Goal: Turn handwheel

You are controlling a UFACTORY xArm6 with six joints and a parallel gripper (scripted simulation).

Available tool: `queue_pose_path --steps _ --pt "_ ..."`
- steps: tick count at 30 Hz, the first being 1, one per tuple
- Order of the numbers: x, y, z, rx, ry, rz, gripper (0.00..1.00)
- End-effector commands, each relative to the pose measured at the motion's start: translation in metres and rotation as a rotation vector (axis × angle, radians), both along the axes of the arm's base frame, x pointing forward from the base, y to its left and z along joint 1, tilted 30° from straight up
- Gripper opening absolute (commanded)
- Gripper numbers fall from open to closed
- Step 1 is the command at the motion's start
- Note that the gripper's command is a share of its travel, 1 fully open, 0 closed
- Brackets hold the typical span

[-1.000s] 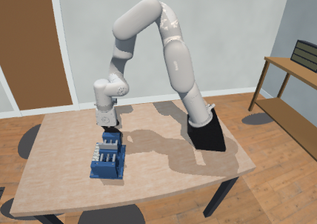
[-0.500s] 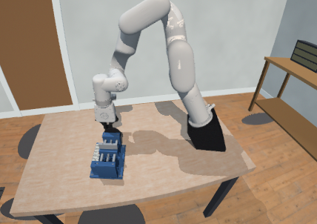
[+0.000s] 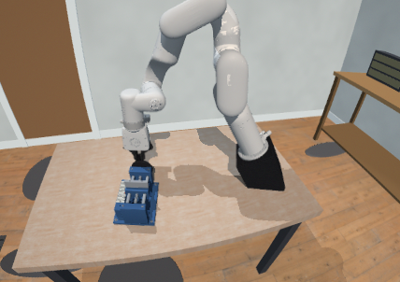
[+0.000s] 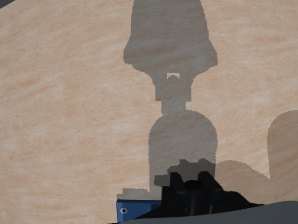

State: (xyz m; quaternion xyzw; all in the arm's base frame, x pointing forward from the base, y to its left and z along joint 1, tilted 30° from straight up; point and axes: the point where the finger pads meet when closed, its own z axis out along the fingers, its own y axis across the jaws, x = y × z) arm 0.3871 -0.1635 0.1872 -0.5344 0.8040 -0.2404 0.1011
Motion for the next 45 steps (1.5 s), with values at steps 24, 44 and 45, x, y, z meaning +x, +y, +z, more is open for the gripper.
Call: queue_pose_path --steps 24,44,45 --pt "-0.028 0.009 -0.030 0.000 0.000 0.000 0.06" --pt "-0.022 0.005 -0.049 0.000 0.000 0.000 0.06" --pt "-0.022 0.005 -0.049 0.000 0.000 0.000 0.06"
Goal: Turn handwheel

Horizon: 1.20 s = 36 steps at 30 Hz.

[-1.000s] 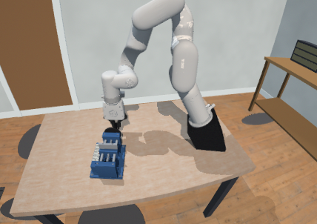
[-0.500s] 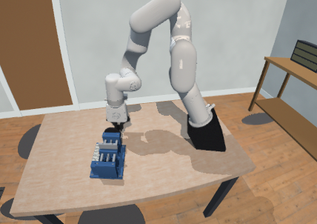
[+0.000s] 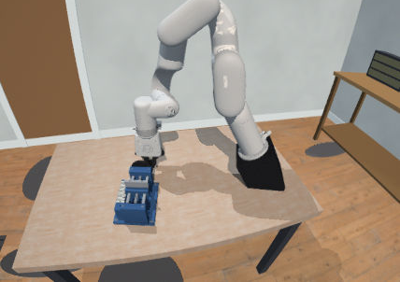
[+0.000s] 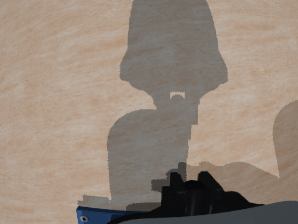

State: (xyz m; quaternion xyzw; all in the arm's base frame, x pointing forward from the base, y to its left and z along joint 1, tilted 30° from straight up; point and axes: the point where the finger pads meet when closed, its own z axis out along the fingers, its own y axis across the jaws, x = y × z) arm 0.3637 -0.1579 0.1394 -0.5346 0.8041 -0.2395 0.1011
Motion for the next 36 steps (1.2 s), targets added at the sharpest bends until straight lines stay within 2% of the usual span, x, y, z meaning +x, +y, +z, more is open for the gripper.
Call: queue_pose_path --steps 1,36 --pt "0.002 -0.001 -0.002 -0.002 -0.001 -0.001 0.06" --pt "0.027 -0.014 -0.012 -0.001 -0.001 0.000 0.06"
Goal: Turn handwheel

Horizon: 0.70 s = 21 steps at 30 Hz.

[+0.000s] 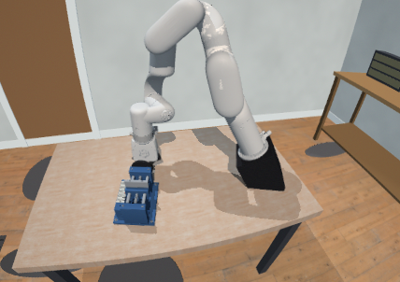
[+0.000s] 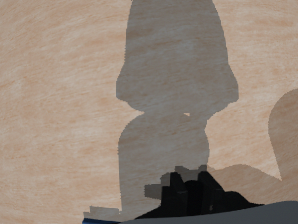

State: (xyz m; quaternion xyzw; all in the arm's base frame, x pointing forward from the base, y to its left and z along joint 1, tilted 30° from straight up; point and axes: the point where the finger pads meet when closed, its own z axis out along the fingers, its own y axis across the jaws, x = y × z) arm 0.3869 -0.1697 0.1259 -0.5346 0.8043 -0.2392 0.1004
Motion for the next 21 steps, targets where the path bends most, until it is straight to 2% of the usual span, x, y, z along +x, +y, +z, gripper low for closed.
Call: queue_pose_path --steps 1,21 --pt "0.005 -0.002 0.001 -0.001 -0.002 0.000 0.06" --pt "0.019 -0.008 0.009 -0.001 -0.002 0.000 0.06"
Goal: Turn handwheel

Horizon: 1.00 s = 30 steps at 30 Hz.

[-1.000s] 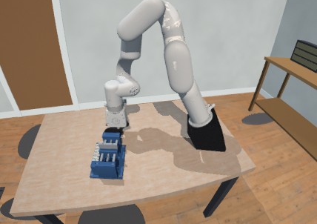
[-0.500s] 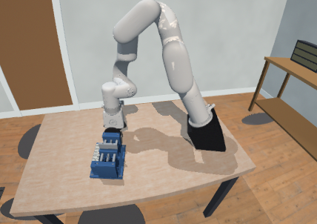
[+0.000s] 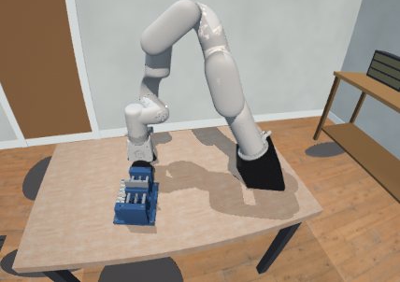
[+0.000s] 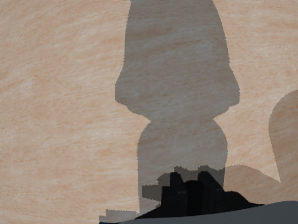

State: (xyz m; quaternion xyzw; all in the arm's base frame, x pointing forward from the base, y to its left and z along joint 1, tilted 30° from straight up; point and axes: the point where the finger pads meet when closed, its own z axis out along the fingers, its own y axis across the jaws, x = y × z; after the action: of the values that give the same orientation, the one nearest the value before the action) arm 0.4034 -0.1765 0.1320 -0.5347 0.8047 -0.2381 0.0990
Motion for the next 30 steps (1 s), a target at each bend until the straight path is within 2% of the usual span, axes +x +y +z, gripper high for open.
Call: queue_pose_path --steps 1,30 --pt "0.003 -0.001 0.003 -0.002 -0.006 0.001 0.06" --pt "0.010 -0.003 0.017 -0.002 -0.006 0.001 0.06"
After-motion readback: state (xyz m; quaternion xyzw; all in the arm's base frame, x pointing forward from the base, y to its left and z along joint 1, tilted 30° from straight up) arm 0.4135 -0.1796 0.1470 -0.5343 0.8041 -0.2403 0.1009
